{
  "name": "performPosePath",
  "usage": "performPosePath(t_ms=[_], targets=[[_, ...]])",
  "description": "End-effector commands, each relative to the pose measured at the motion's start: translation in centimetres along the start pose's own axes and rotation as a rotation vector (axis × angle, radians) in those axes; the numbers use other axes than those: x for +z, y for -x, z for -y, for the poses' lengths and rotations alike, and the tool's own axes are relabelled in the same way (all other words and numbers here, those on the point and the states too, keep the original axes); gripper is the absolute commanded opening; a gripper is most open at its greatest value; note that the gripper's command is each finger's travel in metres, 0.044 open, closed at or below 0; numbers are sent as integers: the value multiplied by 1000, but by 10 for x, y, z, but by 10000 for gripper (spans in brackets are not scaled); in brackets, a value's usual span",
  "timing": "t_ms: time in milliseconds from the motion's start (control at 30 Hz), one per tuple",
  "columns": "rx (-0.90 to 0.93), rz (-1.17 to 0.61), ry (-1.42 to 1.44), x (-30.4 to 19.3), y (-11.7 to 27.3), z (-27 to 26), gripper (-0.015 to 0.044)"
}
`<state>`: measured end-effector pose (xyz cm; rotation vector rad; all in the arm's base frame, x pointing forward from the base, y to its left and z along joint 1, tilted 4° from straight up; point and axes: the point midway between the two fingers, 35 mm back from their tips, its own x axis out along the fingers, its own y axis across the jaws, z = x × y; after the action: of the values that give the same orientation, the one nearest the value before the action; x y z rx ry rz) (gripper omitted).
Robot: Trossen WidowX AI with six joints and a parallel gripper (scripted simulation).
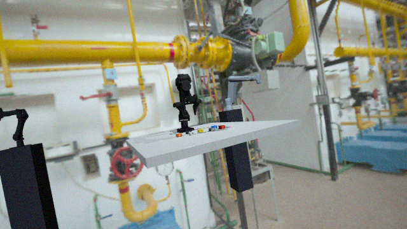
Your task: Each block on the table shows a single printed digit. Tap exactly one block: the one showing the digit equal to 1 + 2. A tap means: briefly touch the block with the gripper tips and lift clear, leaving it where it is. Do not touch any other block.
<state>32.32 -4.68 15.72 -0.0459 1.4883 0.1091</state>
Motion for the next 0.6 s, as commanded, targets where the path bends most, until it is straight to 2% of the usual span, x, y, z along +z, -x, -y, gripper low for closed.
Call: performPosePath(t_ms=[0,67,267,467,567], targets=[[-3,-1,-4,0,1,0,400],[-3,-1,-4,1,-8,1,348],[-3,-1,-4,0,-78,1,190],[-3,-1,-4,0,-80,1,32],[-3,-1,-4,0,-80,1,20]])
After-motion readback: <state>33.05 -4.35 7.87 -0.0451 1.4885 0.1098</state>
